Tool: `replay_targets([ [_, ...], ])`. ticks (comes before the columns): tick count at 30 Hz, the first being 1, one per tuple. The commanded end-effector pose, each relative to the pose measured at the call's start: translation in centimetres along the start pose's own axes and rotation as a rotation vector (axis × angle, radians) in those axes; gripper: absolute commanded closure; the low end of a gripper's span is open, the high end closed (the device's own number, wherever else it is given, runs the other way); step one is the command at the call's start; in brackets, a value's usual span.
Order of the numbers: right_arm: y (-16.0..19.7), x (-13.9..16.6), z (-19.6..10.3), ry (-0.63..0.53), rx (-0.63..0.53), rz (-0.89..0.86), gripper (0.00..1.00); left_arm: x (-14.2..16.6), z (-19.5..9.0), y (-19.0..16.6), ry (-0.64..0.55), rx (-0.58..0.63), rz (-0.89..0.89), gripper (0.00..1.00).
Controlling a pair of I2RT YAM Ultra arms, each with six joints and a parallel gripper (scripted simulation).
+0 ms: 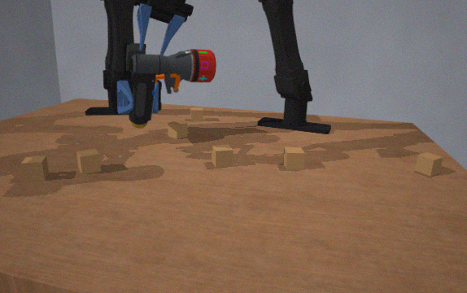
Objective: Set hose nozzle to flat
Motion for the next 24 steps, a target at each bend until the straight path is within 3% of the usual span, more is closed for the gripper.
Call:
replay_targets([
  [1,1.0,-4.3,0.4,-0.2,-0.04,0.021,0.64,0.3,-2.0,-0.2,-0.015,0.003,0.009,0.63],
  [12,1.0,-4.3,0.4,-0.2,-0.04,0.021,0.64,0.2,-4.5,-0.2,-0.01,-0.011,0.008,0.63],
  [24,1.0,-4.3,0.4,-0.2,-0.04,0.021,0.64,-0.2,-5.1,0.1,-0.022,0.0,-0.002,0.63],
])
Point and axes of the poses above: on each arm, the point where the finger pads meet when closed, its own z axis out along the fingers, its own y axis across the jaws, x = y × z, the point moved 10 cm from there along -z, back along the fingers, and after that the axes turned 11 degrees about z, right-handed, at the moved point
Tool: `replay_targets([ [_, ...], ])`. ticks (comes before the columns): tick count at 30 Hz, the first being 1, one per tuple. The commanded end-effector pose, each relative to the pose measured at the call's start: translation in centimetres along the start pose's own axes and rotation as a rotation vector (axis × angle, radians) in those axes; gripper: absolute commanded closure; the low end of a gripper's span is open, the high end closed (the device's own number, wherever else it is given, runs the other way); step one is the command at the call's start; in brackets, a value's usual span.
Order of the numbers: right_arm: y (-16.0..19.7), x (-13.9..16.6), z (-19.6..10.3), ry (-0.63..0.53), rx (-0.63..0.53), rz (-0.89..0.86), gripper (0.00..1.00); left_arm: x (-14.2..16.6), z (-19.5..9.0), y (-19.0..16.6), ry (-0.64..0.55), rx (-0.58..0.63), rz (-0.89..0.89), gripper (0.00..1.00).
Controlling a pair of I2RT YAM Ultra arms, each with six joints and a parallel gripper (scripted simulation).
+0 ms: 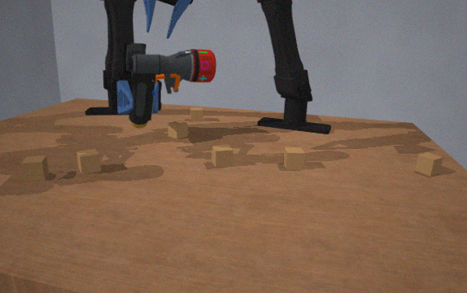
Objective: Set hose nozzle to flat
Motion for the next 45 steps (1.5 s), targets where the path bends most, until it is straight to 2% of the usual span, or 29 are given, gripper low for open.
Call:
replay_targets([
  [1,1.0,-4.3,0.4,-0.199,-0.04,0.021,0.64,-0.2,-1.2,-0.1,-0.028,0.015,-0.004,0.63],
  [3,1.0,-4.3,0.4,-0.199,-0.04,0.021,0.64,-0.2,-1.2,-0.1,-0.028,0.015,-0.002,0.63],
  [4,1.0,-4.3,0.4,-0.199,-0.04,0.021,0.64,-1.2,-1.9,0.7,-0.062,0.045,-0.013,0.63],
  [5,1.0,-4.3,0.4,-0.199,-0.04,0.021,0.64,-0.9,-0.6,0.9,-0.045,0.021,0.008,0.63],
  [7,1.0,-4.3,0.4,-0.199,-0.04,0.021,0.64,-0.9,-0.6,0.9,-0.045,0.021,0.008,0.63],
  [12,1.0,-4.3,0.4,-0.199,-0.04,0.021,0.64,-2.4,-1.5,1.0,-0.12,0.141,0.085,0.63],
  [18,1.0,-4.3,0.4,-0.199,-0.04,0.021,0.64,-5.0,-2.9,2.7,-0.299,0.271,0.215,0.63],
  [21,1.0,-4.3,0.4,-0.199,-0.04,0.021,0.64,-6.3,-4.8,3.6,-0.405,0.32,0.26,0.63],
  [22,1.0,-4.3,0.4,-0.199,-0.04,0.021,0.64,-7.0,-6.2,3.8,-0.445,0.336,0.266,0.63],
  [24,1.0,-4.3,0.4,-0.199,-0.04,0.021,0.64,-7.0,-6.2,3.8,-0.445,0.336,0.266,0.63],
  [25,1.0,-4.3,0.4,-0.199,-0.04,0.021,0.64,-7.3,-7.3,4.4,-0.536,0.383,0.297,0.63],
  [26,1.0,-4.3,0.4,-0.199,-0.04,0.021,0.64,-7.5,-7.4,4.9,-0.565,0.383,0.315,0.63],
  [28,1.0,-4.3,0.4,-0.199,-0.04,0.021,0.64,-8.5,-9.9,5.5,-0.665,0.41,0.337,0.63],
  [29,1.0,-4.3,0.4,-0.199,-0.04,0.021,0.64,-8.3,-9.4,6.3,-0.699,0.406,0.363,0.63],
  [31,1.0,-4.3,0.4,-0.199,-0.04,0.021,0.64,-9.0,-12.6,7.0,-0.786,0.417,0.376,0.63],
  [32,1.0,-4.3,0.4,-0.199,-0.04,0.021,0.64,-9.0,-12.2,7.7,-0.822,0.41,0.399,0.63],
  [39,1.0,-4.3,0.4,-0.199,-0.04,0.021,0.64,-9.2,-21.4,11.2,-1.15,0.388,0.464,0.63],
  [41,1.0,-4.3,0.4,-0.199,-0.04,0.021,0.64,-9.2,-21.4,11.2,-1.15,0.388,0.464,0.63],
  [42,1.0,-4.3,0.4,-0.199,-0.04,0.021,0.64,-9.2,-21.2,11.8,-1.276,0.377,0.512,0.63],
  [43,1.0,-4.3,0.4,-0.199,-0.04,0.021,0.64,-8.3,-24.4,12.7,-1.335,0.378,0.5,0.63],
  [45,1.0,-4.3,0.4,-0.199,-0.04,0.021,0.64,-7.3,-27.2,14.0,-1.428,0.349,0.518,0.63],
])
Point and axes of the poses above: on each arm, the point where the finger pads meet when closed, its own z axis out along the fingers, its own y axis across the jaws, x = y × z, the point moved 10 cm from there along -z, back along the fingers, and after that the axes turned 11 degrees about z, right-handed, at the moved point
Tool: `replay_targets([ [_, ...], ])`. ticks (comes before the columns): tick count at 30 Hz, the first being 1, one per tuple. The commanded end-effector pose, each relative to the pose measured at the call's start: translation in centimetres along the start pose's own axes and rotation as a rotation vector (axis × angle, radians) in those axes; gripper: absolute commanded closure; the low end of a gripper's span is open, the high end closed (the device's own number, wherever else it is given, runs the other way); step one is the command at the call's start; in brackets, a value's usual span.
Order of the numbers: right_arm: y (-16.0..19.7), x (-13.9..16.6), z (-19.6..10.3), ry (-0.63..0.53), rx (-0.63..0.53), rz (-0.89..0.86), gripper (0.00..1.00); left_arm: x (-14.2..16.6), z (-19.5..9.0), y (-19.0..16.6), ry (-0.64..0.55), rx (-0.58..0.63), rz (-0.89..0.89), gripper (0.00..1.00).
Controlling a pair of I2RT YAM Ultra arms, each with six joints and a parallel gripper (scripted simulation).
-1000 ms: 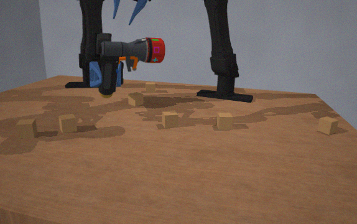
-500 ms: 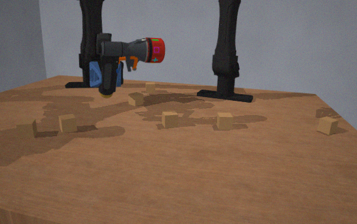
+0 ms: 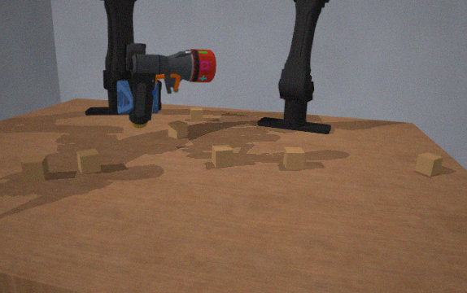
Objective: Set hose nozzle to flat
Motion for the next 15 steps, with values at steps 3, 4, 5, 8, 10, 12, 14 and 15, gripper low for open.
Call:
replay_targets([
  [3,1.0,-4.3,0.4,-0.199,-0.04,0.021,0.64,-5.4,-5.4,1.7,-0.331,-0.034,0.194,0.63],
  [4,1.0,-4.3,0.4,-0.199,-0.04,0.021,0.64,-7.0,-7.1,1.7,-0.383,-0.047,0.206,0.63],
  [5,1.0,-4.3,0.4,-0.199,-0.04,0.021,0.64,-7.0,-7.6,1.9,-0.421,-0.061,0.24,0.63],
  [8,1.0,-4.3,0.4,-0.199,-0.04,0.021,0.64,-7.7,-8.9,2.1,-0.573,-0.093,0.306,0.63],
  [10,1.0,-4.3,0.4,-0.199,-0.04,0.021,0.64,-6.1,-7.6,2.5,-0.575,-0.1,0.327,0.63],
  [12,1.0,-4.3,0.4,-0.199,-0.04,0.021,0.64,-5.5,-6.6,2.6,-0.538,-0.094,0.315,0.63],
  [14,1.0,-4.3,0.4,-0.199,-0.04,0.021,0.64,-5.1,-6.1,2.5,-0.508,-0.08,0.289,0.63],
  [15,1.0,-4.3,0.4,-0.199,-0.04,0.021,0.64,-2.4,-4.6,2.9,-0.411,-0.07,0.268,0.63],
])
Point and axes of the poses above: on each arm, the point where the finger pads meet when closed, its own z axis out along the fingers, its own y axis across the jaws, x = y × z, the point moved 10 cm from there along -z, back along the fingers, and after that the axes turned 11 degrees about z, right-handed, at the moved point
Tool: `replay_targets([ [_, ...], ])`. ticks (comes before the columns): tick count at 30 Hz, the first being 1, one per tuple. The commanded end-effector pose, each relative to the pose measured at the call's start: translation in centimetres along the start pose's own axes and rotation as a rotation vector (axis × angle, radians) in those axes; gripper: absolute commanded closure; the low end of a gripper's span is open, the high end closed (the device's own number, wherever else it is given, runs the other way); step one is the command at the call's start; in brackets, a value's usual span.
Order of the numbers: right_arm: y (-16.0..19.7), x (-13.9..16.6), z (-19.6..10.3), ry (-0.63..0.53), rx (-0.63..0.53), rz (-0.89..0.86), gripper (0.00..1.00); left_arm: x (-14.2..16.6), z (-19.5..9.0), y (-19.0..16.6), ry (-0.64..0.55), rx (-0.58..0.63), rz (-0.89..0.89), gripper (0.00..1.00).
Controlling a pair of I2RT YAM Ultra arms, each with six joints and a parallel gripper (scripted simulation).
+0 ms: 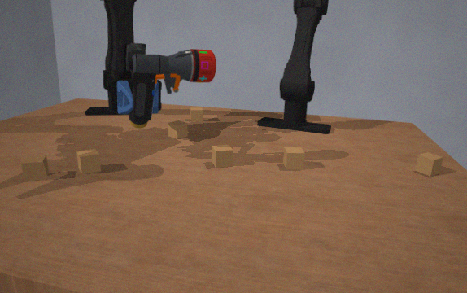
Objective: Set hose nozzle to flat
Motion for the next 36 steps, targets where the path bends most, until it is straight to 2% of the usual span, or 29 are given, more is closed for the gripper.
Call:
replay_targets([
  [1,1.0,-4.3,0.4,-0.199,-0.04,0.021,0.64,6.2,2.0,-1.4,0.111,0.053,-0.01,0.63],
  [2,1.0,-4.3,0.4,-0.199,-0.04,0.021,0.64,6.7,2.3,-1.6,0.116,0.06,-0.013,0.63],
  [3,1.0,-4.3,0.4,-0.199,-0.04,0.021,0.64,8.9,1.8,-2.0,0.21,0.084,-0.015,0.63],
  [4,1.0,-4.3,0.4,-0.199,-0.04,0.021,0.64,10.5,2.1,-2.4,0.21,0.084,-0.014,0.63],
  [5,1.0,-4.3,0.4,-0.199,-0.04,0.021,0.64,10.8,2.2,-2.5,0.21,0.084,-0.015,0.63],
  [6,1.0,-4.3,0.4,-0.199,-0.04,0.021,0.64,13.9,1.6,-3.1,0.316,0.107,-0.014,0.63],
  [7,1.0,-4.3,0.4,-0.199,-0.04,0.021,0.64,14.9,1.5,-3.4,0.313,0.107,-0.011,0.63],
  [8,1.0,-4.3,0.4,-0.199,-0.04,0.021,0.64,14.7,1.5,-3.3,0.307,0.106,-0.01,0.63],
  [9,1.0,-4.3,0.4,-0.199,-0.04,0.021,0.64,18.5,-0.1,-4.1,0.405,0.127,-0.003,0.63],
  [11,1.0,-4.3,0.4,-0.199,-0.04,0.021,0.64,17.7,-0.2,-3.9,0.384,0.123,-0.003,0.63],
  [12,1.0,-4.3,0.4,-0.199,-0.04,0.021,0.64,22.6,-2.2,-4.9,0.515,0.147,0.001,0.63],
  [15,1.0,-4.3,0.4,-0.199,-0.04,0.021,0.64,22.6,-2.2,-4.9,0.515,0.146,0.001,0.63],
  [17,1.0,-4.3,0.4,-0.199,-0.04,0.021,0.64,20.4,-1.4,-4.4,0.457,0.123,0.003,0.63],
  [20,1.0,-4.3,0.4,-0.199,-0.04,0.021,0.64,19.3,-0.9,-4.2,0.426,0.117,0.003,0.63],
  [24,1.0,-4.3,0.4,-0.199,-0.04,0.021,0.64,20.9,-0.5,-4.6,0.473,0.127,0.005,0.63],
  [36,1.1,-5.0,0.3,-0.201,-0.04,0.021,0.64,19.8,-0.5,-4.3,0.441,0.122,0.003,0.63],
])
Point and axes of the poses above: on each arm, the point where the finger pads meet when closed, its own z axis out along the fingers, its own y axis across the jaws, x = y × z, the point moved 10 cm from there along -z, back along the fingers, and after that the axes turned 11 degrees about z, right-handed, at the moved point
